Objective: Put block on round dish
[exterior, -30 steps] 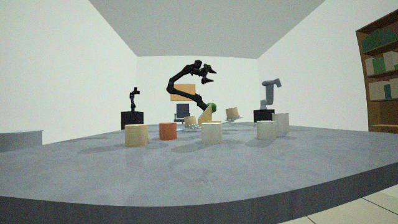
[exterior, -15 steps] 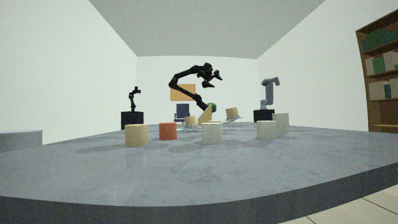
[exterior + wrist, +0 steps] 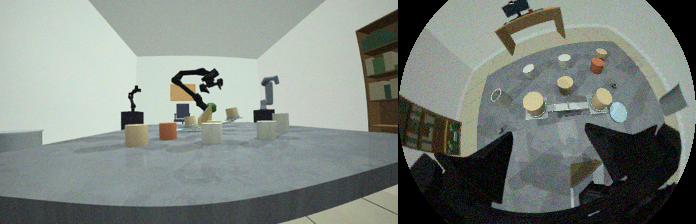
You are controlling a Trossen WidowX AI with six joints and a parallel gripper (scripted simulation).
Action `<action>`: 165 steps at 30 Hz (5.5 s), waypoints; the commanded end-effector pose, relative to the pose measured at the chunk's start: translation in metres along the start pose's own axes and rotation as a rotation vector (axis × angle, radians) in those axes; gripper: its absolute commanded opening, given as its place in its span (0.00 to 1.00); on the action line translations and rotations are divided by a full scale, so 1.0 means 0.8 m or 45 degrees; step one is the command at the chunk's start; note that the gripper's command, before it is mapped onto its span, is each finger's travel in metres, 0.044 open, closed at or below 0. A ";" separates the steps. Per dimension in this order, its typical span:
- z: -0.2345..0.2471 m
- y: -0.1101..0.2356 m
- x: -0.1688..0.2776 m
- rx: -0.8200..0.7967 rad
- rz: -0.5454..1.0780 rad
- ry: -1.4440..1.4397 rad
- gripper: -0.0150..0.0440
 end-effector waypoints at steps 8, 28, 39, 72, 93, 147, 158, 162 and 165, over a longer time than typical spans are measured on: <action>-0.013 -0.046 0.017 0.339 -0.053 0.200 1.00; -0.033 -0.073 -0.007 0.303 0.236 0.427 1.00; -0.062 -0.103 -0.044 0.219 0.470 0.773 1.00; -0.228 -0.212 -0.095 -0.478 0.894 1.869 1.00; -0.250 -0.240 -0.076 -0.551 0.902 1.954 1.00; -0.261 -0.286 -0.035 -0.549 0.904 1.955 0.45; -0.258 -0.277 -0.048 -0.553 0.896 1.953 0.25; -0.256 -0.273 -0.053 -0.554 0.894 1.953 0.25; -0.255 -0.270 -0.056 -0.555 0.892 1.953 0.25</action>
Point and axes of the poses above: the point midway between the two fingers, 35 mm back from their tips, its own y axis back along the fingers, its own z axis across the jaws, x = y × z, the point moved 10 cm from there along y, back along the fingers, and after that the axes turned 11 degrees about y, right-handed, at the moved point
